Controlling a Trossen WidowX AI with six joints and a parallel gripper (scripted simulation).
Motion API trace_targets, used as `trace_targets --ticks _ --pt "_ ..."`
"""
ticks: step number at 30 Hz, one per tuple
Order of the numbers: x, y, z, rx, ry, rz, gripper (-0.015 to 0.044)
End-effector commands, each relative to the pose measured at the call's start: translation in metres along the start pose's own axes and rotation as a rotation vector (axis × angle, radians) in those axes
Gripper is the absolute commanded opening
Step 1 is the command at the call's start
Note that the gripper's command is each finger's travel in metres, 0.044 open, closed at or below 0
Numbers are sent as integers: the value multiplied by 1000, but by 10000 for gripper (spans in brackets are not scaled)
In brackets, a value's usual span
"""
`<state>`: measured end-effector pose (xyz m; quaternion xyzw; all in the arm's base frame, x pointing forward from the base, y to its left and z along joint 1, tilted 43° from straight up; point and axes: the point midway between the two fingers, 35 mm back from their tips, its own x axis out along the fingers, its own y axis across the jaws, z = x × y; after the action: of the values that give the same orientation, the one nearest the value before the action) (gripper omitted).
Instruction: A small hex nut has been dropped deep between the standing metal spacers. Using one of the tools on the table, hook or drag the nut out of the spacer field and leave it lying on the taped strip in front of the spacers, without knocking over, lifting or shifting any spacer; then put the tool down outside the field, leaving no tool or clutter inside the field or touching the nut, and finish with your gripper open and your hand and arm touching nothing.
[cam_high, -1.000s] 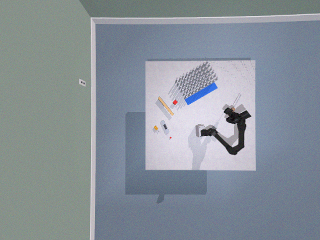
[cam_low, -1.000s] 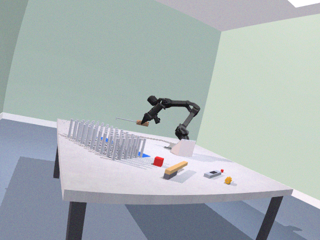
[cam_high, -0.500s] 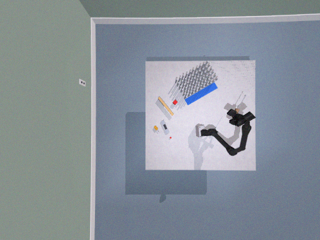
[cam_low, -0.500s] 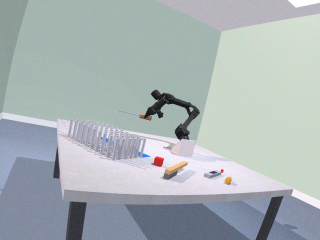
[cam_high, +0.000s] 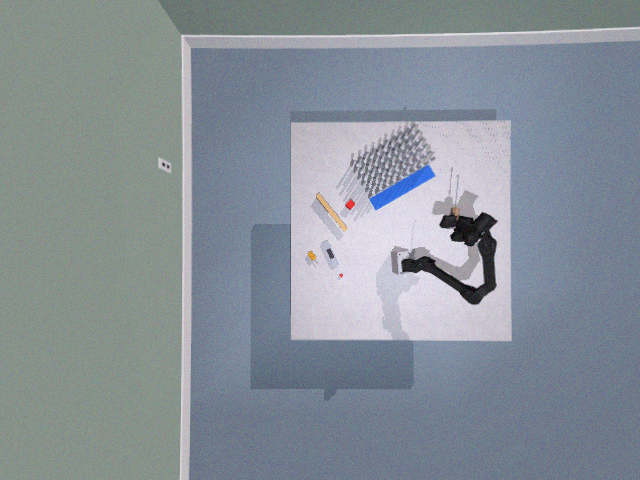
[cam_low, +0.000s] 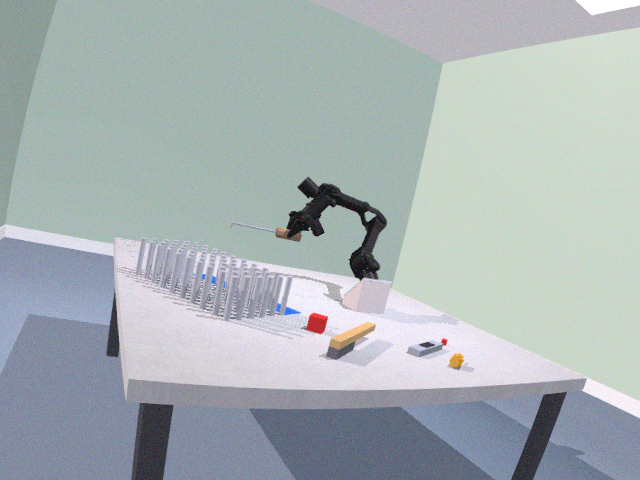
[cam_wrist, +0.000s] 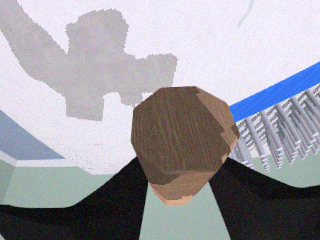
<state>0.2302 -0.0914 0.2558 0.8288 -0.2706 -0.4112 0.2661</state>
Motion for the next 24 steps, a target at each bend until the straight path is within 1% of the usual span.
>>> trace_targets --ticks 1,8,16,24 --pt "2 -24 -4 -107 3 -65 0" --pt "1 -74 -8 -292 1 -196 0" --pt "-7 -130 -3 -505 -7 -331 0" --pt "-5 -135 -1 -522 -9 -342 0"
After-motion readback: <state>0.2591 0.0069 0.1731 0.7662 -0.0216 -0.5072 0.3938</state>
